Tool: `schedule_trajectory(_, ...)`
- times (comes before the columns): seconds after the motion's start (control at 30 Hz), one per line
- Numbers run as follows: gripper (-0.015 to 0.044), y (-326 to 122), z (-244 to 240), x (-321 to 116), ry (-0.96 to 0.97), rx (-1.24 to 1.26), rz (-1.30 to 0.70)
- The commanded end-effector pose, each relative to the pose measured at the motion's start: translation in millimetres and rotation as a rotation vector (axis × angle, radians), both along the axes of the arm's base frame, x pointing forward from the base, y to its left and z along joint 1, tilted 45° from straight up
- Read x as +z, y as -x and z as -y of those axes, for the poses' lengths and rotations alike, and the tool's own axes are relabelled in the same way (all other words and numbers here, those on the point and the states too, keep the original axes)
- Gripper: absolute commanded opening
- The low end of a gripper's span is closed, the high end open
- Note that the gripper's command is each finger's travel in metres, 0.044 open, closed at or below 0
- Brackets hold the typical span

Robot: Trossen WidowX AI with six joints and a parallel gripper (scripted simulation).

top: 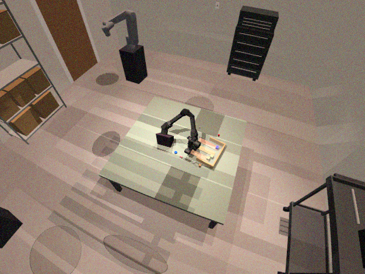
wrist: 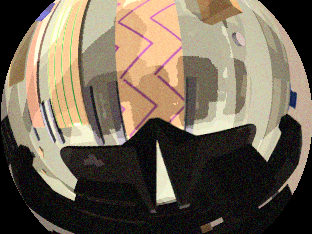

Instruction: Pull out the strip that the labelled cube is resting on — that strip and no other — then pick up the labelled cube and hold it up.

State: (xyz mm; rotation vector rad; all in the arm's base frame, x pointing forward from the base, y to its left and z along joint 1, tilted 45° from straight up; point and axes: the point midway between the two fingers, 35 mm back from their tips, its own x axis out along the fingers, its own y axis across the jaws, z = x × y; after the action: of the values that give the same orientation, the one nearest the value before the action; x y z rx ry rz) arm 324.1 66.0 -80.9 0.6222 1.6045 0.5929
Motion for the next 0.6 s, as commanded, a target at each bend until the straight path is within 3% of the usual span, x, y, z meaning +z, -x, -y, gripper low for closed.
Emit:
schedule_trajectory(0.0, 0.0000, 12.0, -1.5, -1.5, -0.003, 0.005, -0.017)
schedule_trajectory(0.57, 0.0000, 38.0, -1.6, 1.3, -0.003, 0.005, -0.019)
